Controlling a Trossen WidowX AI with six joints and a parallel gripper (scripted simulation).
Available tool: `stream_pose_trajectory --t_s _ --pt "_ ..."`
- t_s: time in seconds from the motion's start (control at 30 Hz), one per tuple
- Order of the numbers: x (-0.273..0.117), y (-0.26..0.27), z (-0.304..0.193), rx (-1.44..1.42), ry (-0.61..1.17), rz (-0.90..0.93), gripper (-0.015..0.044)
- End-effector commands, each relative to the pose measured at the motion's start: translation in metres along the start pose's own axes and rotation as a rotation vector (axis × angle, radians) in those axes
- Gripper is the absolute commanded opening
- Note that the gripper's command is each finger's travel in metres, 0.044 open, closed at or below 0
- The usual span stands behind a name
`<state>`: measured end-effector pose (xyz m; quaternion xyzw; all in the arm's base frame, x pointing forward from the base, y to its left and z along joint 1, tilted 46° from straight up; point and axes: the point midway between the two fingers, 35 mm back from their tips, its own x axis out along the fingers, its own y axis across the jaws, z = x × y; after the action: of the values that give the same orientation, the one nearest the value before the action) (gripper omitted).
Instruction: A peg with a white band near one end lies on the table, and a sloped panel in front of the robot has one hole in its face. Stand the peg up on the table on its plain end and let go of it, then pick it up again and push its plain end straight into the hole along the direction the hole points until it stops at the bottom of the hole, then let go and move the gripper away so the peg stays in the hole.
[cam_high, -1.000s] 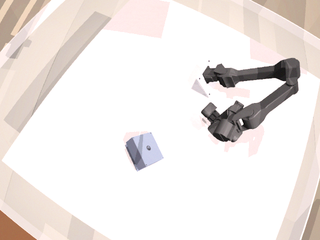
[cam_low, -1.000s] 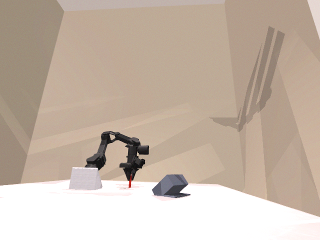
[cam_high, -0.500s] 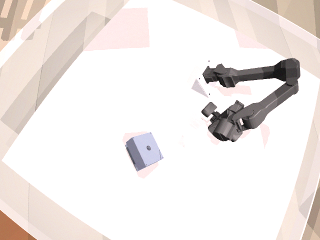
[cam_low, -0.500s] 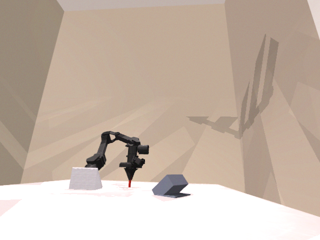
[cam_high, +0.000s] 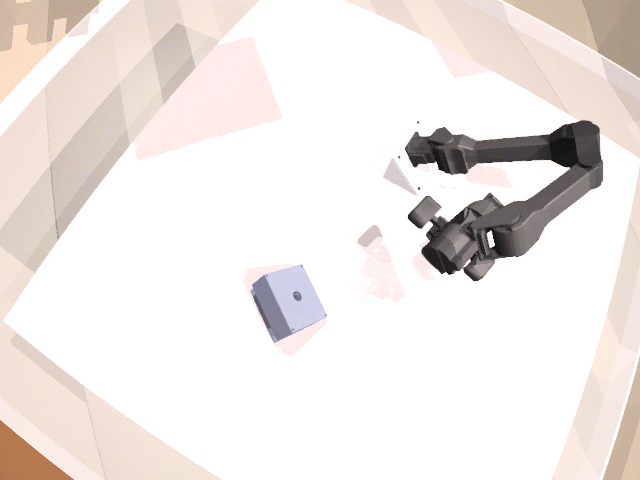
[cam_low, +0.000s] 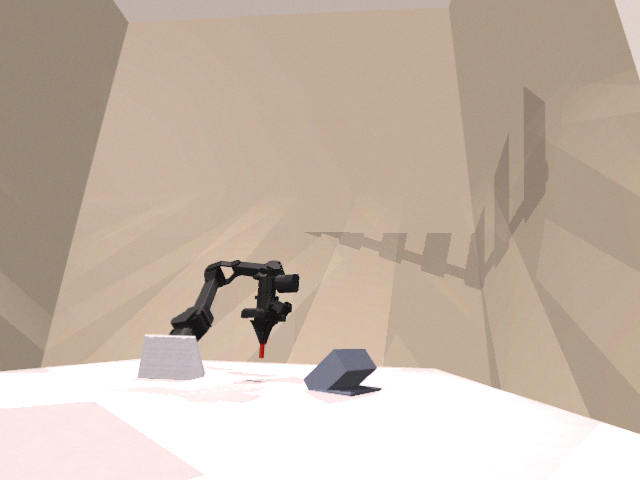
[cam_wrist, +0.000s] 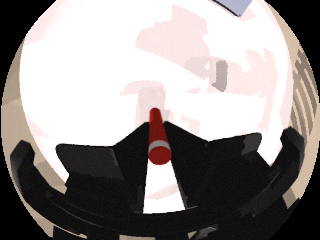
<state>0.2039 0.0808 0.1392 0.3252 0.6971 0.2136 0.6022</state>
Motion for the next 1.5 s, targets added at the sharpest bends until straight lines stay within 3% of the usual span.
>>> stream_pose_trajectory --t_s 0.0,0.17,1.47 --pt "-0.014 0.0 0.001 -0.003 0.001 -0.002 0.0" --pt "-0.029 0.0 0.0 -0.002 0.003 0.004 0.0" --pt "-0.028 -0.041 0.068 -0.086 -0.205 -0.096 0.0"
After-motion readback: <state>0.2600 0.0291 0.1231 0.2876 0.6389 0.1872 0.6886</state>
